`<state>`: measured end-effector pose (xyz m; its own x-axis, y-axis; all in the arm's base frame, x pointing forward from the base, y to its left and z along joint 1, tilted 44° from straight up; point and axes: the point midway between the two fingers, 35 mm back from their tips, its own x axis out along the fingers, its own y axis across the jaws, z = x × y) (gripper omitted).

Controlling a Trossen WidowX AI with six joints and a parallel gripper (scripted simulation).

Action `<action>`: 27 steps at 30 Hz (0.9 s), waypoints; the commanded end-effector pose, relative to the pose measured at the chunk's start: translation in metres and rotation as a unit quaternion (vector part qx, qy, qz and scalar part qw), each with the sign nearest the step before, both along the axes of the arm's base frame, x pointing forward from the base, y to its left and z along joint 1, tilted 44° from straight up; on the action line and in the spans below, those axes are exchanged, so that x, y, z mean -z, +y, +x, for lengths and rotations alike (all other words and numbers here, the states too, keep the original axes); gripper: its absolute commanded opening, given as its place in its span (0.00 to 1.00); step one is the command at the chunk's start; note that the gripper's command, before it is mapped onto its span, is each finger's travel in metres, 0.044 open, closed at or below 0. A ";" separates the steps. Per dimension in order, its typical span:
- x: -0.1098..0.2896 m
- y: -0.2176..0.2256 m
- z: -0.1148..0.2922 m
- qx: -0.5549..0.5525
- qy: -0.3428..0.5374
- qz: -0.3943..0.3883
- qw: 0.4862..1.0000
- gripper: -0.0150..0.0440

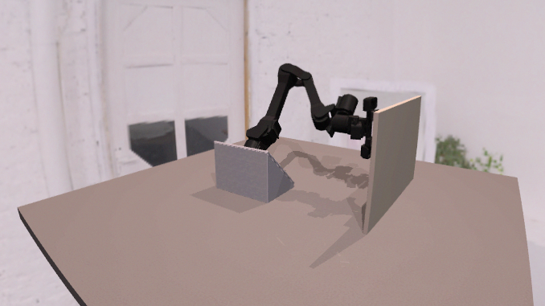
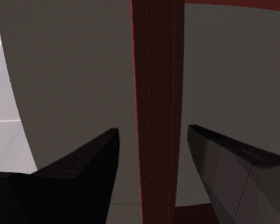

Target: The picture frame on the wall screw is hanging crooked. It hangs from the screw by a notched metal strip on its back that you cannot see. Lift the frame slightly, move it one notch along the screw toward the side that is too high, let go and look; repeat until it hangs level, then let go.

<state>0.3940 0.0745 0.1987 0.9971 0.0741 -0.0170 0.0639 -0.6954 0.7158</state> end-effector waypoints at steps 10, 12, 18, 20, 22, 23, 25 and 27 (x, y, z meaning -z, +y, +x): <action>-0.007 0.000 -0.052 -0.001 -0.001 -0.036 0.999 0.69; -0.006 -0.001 -0.070 -0.002 -0.001 -0.048 0.999 0.69; 0.001 -0.005 -0.100 -0.003 -0.002 -0.069 0.998 0.69; -0.004 -0.004 -0.095 -0.003 -0.006 -0.060 0.998 0.69; -0.009 -0.004 -0.102 -0.003 -0.006 -0.067 0.998 0.69; -0.013 -0.005 -0.107 -0.003 -0.006 -0.073 0.997 0.69; -0.020 -0.006 -0.118 -0.003 -0.006 -0.083 0.997 0.69; -0.026 -0.008 -0.129 -0.003 -0.006 -0.094 0.996 0.69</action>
<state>0.2782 0.0686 0.2148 0.9968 0.0766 -0.0244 0.0639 -0.5705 0.8188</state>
